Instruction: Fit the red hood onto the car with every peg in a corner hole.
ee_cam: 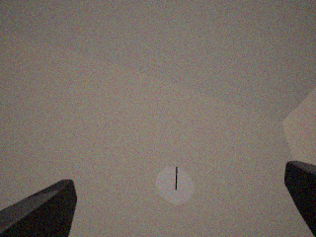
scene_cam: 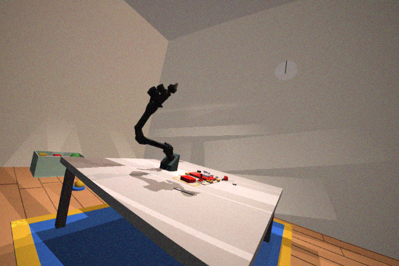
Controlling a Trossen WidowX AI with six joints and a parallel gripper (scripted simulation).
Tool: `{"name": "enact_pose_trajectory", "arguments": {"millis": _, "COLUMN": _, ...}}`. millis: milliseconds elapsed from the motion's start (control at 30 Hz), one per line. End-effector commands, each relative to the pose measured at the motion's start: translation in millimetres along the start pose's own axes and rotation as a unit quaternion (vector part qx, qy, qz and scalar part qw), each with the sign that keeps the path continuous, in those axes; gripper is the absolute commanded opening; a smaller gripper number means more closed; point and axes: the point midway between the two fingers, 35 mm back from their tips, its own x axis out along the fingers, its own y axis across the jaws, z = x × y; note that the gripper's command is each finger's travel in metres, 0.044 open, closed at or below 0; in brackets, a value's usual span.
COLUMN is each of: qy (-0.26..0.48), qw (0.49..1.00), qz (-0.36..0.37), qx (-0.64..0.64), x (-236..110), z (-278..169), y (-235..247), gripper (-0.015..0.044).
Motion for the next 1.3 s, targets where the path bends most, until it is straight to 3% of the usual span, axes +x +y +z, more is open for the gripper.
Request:
{"name": "enact_pose_trajectory", "arguments": {"millis": 0, "qy": 0.038, "qw": 0.999, "qz": -0.023, "qx": 0.016, "x": 7.8, "z": -25.5, "y": -11.9, "gripper": 0.0440}}
{"name": "enact_pose_trajectory", "arguments": {"millis": 267, "qy": 0.108, "qw": 0.991, "qz": -0.068, "qx": 0.046, "x": 17.1, "z": -70.9, "y": -35.1, "gripper": 0.0440}}
{"name": "enact_pose_trajectory", "arguments": {"millis": 633, "qy": 0.262, "qw": 0.942, "qz": -0.176, "qx": 0.112, "x": 11.0, "z": -172.4, "y": -80.2, "gripper": 0.0440}}
{"name": "enact_pose_trajectory", "arguments": {"millis": 933, "qy": 0.369, "qw": 0.876, "qz": -0.266, "qx": 0.162, "x": -19.3, "z": -247.4, "y": -112.3, "gripper": 0.0440}}
{"name": "enact_pose_trajectory", "arguments": {"millis": 1267, "qy": 0.486, "qw": 0.766, "qz": -0.369, "qx": 0.204, "x": -77.6, "z": -326.2, "y": -139.0, "gripper": 0.0440}}
